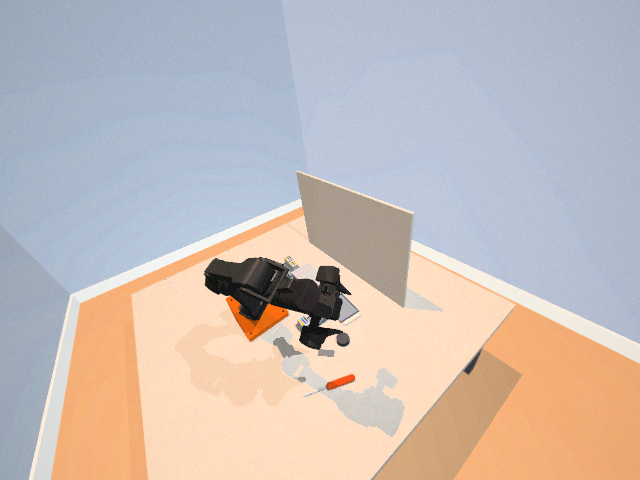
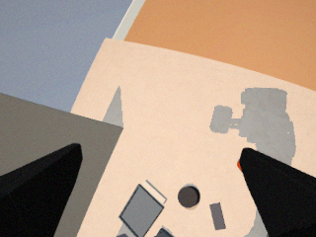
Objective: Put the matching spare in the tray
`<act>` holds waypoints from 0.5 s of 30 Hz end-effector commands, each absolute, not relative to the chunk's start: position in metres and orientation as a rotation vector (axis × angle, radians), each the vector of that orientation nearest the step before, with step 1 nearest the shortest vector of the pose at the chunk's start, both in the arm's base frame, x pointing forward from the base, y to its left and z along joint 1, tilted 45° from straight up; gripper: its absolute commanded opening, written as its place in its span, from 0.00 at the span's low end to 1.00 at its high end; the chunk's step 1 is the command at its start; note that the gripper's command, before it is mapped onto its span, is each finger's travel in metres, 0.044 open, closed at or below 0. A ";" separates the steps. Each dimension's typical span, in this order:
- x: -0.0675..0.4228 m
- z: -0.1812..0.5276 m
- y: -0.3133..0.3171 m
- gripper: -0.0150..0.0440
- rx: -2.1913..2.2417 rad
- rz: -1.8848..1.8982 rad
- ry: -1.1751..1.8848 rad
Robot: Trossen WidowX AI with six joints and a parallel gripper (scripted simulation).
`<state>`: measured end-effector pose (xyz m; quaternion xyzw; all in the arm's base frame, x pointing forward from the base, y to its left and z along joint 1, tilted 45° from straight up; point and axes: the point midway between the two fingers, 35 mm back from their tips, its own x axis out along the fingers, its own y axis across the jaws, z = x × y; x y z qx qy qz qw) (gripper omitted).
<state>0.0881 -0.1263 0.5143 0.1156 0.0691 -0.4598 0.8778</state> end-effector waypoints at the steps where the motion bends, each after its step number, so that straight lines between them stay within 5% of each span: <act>1: 0.129 0.478 -0.167 1.00 0.365 -0.883 0.297; 15: 0.295 0.327 -0.167 1.00 0.446 -0.744 0.912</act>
